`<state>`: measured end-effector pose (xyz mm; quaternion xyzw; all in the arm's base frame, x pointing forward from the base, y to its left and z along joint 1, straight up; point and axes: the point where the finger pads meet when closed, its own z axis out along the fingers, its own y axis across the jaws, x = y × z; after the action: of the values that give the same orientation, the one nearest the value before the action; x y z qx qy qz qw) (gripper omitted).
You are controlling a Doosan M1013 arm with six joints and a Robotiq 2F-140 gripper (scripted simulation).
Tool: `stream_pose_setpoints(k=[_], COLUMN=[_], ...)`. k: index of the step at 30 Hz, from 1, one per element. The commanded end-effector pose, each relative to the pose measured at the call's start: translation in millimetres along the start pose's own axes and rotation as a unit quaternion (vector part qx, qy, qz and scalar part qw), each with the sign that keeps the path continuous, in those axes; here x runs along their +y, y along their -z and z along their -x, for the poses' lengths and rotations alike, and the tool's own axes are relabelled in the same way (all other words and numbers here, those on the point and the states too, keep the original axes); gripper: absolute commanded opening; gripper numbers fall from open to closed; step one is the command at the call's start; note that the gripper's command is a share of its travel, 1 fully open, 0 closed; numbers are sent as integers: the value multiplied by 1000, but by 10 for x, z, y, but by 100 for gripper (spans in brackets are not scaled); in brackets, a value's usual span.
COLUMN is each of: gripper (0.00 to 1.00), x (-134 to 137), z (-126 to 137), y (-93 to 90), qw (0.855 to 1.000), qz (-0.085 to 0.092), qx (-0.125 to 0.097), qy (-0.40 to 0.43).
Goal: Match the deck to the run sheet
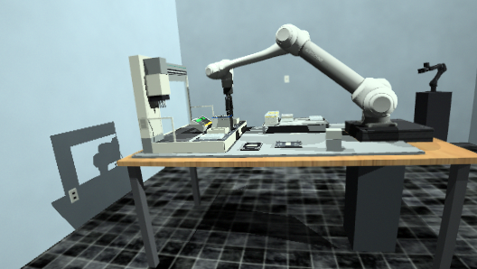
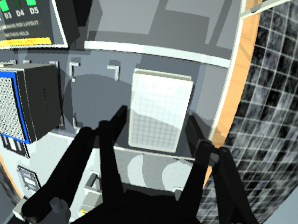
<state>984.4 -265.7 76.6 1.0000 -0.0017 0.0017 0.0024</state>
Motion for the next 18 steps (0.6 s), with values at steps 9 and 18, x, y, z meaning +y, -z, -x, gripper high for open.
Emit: stream_pose_setpoints(k=[9, 18], gripper=[66, 66], x=[0, 0], z=[-5, -5], y=[-118, -251], qw=[1000, 1000], qz=[0, 0], qx=[1, 1], qy=[0, 0])
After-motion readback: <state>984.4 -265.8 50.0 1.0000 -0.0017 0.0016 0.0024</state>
